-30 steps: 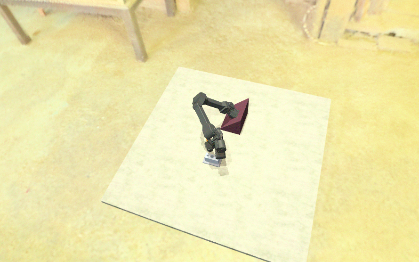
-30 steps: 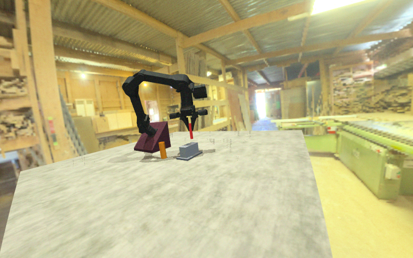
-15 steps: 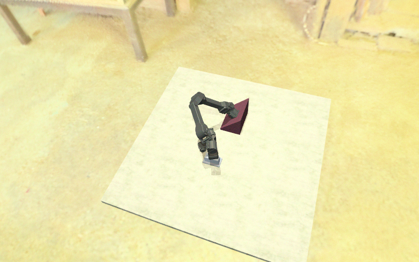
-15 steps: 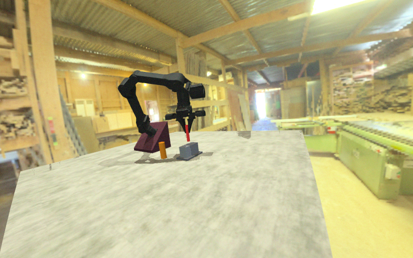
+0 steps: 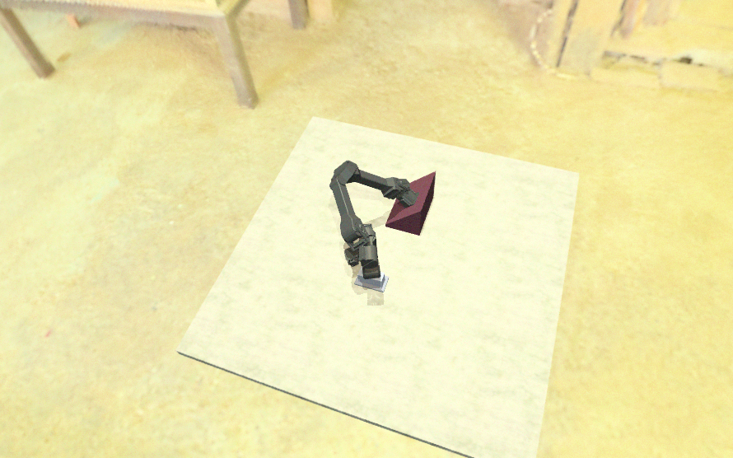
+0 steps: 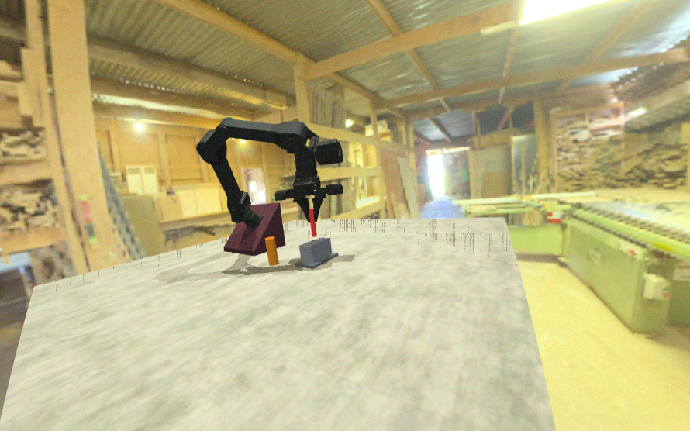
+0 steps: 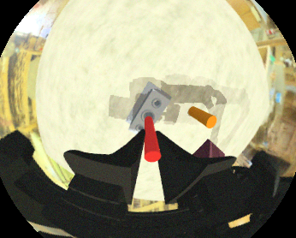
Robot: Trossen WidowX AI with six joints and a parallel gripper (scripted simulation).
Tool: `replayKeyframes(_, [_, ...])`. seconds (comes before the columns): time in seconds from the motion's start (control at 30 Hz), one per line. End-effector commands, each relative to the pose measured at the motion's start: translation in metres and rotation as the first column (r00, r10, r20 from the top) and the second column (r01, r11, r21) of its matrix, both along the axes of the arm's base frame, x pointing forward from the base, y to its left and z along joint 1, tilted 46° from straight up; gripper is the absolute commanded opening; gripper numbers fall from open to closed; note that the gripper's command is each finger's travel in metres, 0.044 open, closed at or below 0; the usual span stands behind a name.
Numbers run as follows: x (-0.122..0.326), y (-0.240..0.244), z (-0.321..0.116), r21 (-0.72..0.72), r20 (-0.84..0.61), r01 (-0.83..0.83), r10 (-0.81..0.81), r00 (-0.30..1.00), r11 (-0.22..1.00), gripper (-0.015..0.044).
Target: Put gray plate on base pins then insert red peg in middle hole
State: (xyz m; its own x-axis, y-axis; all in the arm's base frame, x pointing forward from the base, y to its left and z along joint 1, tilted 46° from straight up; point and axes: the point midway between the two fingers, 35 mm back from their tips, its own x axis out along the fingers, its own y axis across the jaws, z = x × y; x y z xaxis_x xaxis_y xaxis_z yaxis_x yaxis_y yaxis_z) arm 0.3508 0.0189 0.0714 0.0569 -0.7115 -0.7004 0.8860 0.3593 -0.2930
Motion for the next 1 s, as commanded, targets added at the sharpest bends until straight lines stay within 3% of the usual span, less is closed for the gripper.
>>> replayKeyframes(0.0, [0.0016, 0.0000, 0.0006, -0.005, -0.002, -0.005, 0.005, 1.000, 1.000, 0.0000])
replayKeyframes(0.97, [0.0035, -0.0009, 0.0016, 0.000, 0.001, 0.000, 0.000, 1.000, 1.000, 0.0000])
